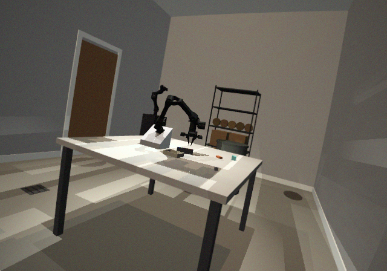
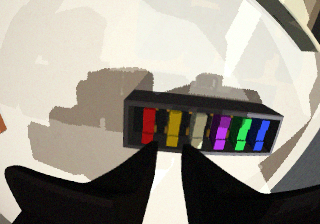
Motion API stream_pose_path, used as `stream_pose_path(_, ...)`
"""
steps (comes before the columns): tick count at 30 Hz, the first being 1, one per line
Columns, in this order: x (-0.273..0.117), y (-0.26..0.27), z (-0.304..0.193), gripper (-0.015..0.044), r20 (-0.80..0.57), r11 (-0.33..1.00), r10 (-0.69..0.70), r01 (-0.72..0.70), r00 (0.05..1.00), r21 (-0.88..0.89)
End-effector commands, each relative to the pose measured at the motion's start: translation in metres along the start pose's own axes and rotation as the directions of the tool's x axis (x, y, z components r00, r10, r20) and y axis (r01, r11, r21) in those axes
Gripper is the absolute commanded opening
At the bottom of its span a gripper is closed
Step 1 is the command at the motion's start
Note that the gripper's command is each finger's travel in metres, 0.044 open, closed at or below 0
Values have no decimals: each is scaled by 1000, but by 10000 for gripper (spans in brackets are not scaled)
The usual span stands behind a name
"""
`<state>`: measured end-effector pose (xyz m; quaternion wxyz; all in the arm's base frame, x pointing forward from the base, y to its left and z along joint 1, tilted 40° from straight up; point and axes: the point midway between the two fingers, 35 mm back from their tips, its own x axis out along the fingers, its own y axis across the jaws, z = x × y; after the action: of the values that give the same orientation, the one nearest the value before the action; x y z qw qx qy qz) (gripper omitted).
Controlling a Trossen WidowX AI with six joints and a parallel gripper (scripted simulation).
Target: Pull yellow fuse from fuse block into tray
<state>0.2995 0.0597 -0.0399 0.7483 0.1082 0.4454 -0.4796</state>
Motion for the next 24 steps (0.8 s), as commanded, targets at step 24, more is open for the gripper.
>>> stream_pose_path(24,27,-4,-1,74,4,1000,-8,8,1000,-8)
